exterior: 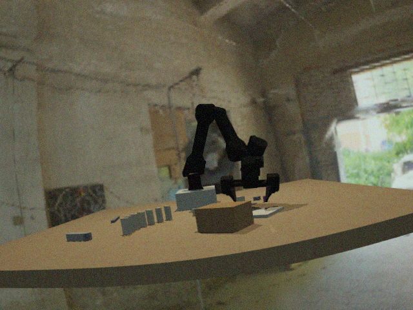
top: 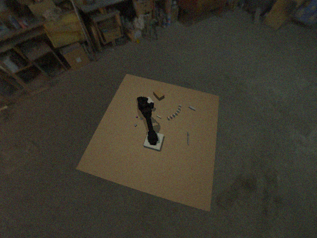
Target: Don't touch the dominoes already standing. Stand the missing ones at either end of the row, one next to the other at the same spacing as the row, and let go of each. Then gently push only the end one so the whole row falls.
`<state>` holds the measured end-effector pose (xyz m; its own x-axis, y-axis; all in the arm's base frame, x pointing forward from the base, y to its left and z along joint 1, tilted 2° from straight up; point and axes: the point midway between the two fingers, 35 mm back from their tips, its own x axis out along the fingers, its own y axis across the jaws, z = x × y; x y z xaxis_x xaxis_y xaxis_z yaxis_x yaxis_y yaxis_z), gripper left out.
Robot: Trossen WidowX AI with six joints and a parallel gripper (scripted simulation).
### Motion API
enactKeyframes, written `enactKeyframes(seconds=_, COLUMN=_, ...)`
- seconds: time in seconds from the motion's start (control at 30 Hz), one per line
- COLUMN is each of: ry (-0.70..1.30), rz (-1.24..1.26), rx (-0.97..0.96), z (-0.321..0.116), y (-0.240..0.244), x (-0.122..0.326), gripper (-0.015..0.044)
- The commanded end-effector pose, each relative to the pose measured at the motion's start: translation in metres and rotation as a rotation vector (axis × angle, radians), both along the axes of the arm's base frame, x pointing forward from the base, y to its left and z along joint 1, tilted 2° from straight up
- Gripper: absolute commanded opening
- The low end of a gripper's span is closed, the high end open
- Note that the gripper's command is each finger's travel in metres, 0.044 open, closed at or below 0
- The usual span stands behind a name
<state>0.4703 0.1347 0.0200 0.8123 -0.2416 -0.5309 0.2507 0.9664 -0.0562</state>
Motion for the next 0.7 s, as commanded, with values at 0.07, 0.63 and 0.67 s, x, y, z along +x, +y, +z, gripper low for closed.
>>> enactKeyframes(seconds=0.07, ry=0.449, rz=-0.005, rx=0.223, z=0.031, y=-0.008, x=-0.004, gripper=0.0440)
enactKeyframes(seconds=0.63, ry=0.863, rz=-0.129, rx=0.401, z=0.076, y=-0.023, x=-0.068, gripper=0.0440)
enactKeyframes(seconds=0.67, ry=0.863, rz=-0.129, rx=0.401, z=0.076, y=-0.023, x=-0.068, gripper=0.0440)
